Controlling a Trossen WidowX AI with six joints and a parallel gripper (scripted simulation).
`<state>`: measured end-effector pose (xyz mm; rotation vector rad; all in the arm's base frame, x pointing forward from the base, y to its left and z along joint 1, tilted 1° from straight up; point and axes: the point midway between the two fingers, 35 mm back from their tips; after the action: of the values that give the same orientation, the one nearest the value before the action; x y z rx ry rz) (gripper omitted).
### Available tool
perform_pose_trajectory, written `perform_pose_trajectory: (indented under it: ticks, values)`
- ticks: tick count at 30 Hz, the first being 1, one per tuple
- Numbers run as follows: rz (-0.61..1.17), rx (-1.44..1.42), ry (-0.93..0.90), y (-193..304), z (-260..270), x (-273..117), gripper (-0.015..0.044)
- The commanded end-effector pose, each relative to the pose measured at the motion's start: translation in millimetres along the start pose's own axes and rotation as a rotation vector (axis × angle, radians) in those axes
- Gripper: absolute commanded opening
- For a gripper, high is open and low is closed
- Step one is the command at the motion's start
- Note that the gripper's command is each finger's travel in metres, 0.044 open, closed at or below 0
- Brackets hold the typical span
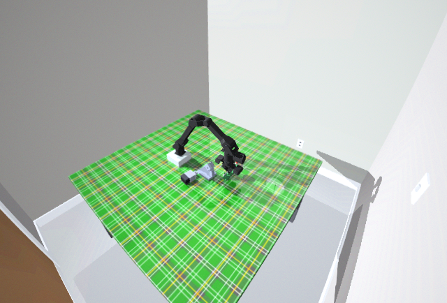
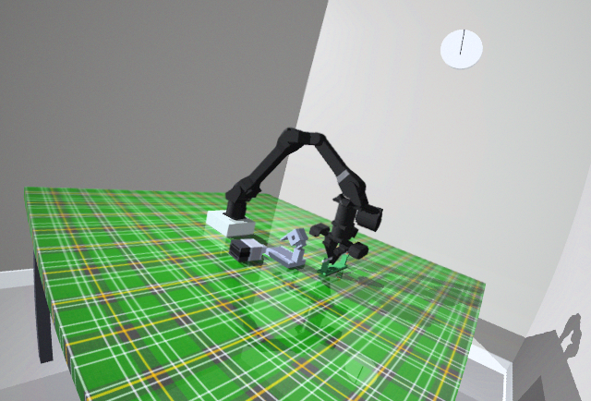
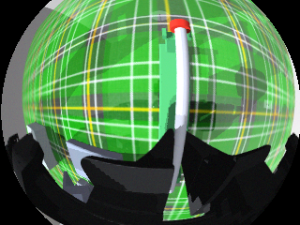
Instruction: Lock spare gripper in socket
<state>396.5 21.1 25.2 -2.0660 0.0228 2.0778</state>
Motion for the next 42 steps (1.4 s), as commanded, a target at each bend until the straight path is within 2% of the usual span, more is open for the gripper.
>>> perform_pose_trajectory:
  ticks: [1, 36, 42]
  values:
    - [0.002, -0.004, -0.008, 1.1, 0.7, 5.7, 0.0]
    - [0.0, 0.0, -0.002, 0.2, -0.1, 1.8, 0.0]
    - [0.0, 0.0, -0.002, 0.2, -0.1, 1.8, 0.0157]
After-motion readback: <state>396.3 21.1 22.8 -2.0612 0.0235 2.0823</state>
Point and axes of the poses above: the point midway between the two fingers, 35 mm back from their tips, its own x axis out along the fingers, its own z axis across the jaws, y = z × x, and after that the axes turned 1 degree about x, right-handed
